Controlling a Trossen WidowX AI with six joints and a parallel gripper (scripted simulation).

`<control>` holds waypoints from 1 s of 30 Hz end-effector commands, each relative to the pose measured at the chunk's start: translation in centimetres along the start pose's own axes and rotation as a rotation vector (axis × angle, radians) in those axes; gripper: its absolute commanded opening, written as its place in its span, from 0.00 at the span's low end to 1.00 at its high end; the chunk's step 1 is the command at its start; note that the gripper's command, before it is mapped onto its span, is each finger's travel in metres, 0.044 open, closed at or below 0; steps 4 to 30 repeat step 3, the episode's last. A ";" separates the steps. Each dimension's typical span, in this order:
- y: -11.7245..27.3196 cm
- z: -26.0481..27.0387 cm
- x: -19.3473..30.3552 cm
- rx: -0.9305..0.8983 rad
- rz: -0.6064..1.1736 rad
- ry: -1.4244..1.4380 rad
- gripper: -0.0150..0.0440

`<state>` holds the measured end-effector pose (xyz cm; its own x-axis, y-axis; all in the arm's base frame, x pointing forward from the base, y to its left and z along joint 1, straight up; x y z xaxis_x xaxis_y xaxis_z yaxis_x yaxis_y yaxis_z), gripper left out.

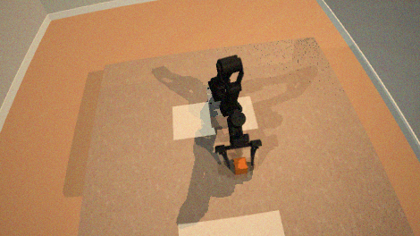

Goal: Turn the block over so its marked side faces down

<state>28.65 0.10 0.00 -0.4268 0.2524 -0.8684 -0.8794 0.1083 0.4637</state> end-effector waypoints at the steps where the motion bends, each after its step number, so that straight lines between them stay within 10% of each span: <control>1: 0.0 0.0 0.0 0.004 0.000 0.003 1.00; 30: 0.0 0.0 0.0 0.004 0.000 0.003 1.00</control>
Point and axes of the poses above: the point midway between the two fingers, 35 mm back from their tips, its own y axis back along the fingers, its own z axis across the jaws, x = y × z, the point moved 5 cm from there along y, back along the fingers, and after that the axes turned 11 degrees about -y, right-handed, at the moved point
